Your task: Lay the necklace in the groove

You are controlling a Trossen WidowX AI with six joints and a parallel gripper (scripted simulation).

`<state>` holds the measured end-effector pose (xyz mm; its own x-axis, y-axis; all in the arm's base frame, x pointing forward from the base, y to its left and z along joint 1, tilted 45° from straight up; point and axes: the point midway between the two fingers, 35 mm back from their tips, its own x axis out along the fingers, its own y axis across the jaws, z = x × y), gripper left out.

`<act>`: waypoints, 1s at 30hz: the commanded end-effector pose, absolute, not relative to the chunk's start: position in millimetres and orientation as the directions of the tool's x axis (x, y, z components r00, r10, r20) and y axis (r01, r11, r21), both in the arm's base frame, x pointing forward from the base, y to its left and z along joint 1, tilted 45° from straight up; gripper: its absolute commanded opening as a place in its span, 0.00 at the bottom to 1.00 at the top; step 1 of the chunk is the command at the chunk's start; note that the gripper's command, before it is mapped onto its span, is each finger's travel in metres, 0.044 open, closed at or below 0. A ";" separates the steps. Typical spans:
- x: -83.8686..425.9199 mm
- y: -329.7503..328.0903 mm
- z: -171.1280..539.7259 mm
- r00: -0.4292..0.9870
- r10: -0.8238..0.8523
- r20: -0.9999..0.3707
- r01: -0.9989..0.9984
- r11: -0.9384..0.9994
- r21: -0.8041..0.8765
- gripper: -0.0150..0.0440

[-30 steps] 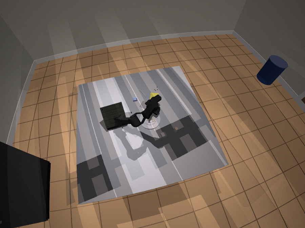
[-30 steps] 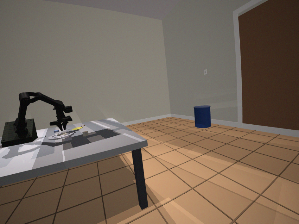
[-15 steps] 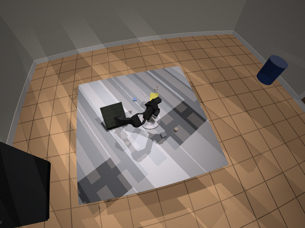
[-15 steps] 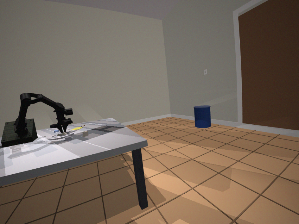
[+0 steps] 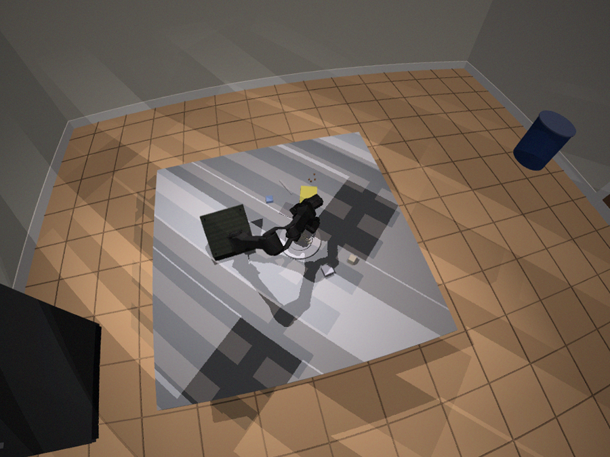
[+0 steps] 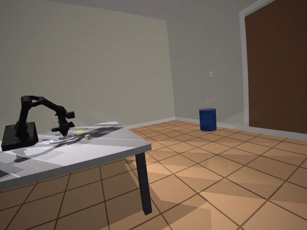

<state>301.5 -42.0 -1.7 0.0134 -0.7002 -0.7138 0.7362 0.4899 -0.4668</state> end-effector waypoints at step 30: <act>303.4 -28.2 5.4 0.015 -0.704 -0.710 0.730 0.493 -0.473 0.25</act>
<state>301.1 -31.8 6.6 0.0127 -0.7056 -0.7085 0.7278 0.4924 -0.4773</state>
